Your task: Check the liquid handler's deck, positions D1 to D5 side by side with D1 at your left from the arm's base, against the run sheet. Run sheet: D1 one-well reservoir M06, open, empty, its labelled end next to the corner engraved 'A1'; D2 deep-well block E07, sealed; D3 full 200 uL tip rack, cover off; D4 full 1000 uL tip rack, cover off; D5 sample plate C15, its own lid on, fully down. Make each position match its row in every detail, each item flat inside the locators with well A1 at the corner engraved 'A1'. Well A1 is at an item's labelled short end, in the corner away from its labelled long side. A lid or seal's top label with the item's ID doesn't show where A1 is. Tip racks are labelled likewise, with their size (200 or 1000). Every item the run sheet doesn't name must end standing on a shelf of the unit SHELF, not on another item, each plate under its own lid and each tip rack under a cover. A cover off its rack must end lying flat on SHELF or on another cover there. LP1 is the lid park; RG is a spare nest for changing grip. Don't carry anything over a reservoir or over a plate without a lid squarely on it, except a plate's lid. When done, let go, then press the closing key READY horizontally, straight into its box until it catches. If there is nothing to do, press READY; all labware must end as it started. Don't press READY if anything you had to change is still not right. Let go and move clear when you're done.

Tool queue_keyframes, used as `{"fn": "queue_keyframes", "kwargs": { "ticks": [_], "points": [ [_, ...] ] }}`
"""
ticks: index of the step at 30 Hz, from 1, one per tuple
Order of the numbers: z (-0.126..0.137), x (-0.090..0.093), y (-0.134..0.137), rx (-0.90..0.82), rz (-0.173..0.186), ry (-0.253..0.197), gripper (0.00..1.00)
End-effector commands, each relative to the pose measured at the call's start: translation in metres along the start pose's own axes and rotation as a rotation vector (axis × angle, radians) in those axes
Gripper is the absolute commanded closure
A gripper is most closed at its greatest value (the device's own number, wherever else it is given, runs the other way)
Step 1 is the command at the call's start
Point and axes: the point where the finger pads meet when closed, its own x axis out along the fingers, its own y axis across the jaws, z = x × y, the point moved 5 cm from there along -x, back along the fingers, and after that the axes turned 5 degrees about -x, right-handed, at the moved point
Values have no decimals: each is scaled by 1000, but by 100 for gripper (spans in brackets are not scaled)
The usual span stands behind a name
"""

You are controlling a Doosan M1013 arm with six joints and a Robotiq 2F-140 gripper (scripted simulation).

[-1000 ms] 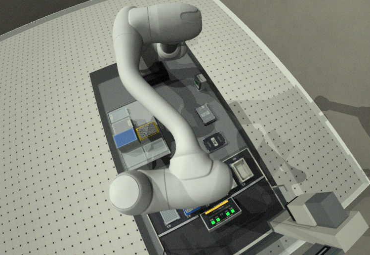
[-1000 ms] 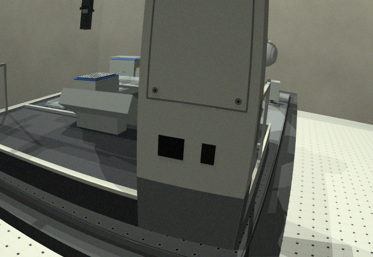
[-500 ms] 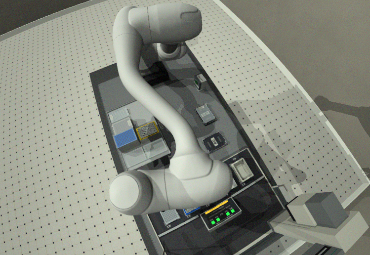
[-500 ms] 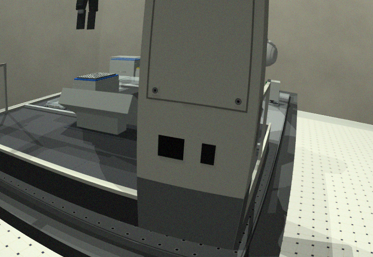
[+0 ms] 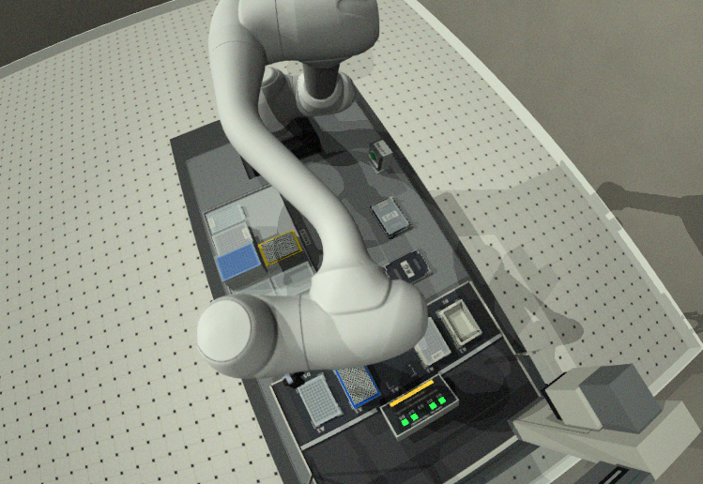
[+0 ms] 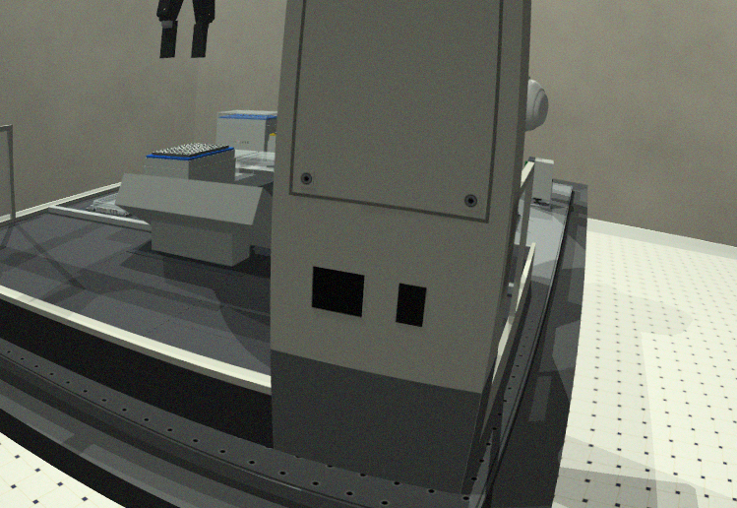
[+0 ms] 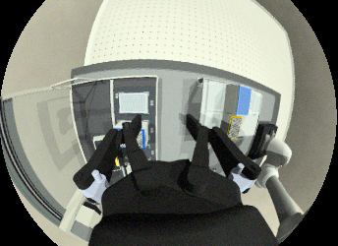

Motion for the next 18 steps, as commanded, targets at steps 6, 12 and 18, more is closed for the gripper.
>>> {"fn": "queue_keyframes", "kwargs": {
  "ticks": [6, 12, 18],
  "points": [
    [0, -1, 3, 136, -3, 1, 34],
    [0, -1, 3, 236, -3, 1, 34],
    [0, -1, 3, 356, -3, 1, 34]
  ]
}}
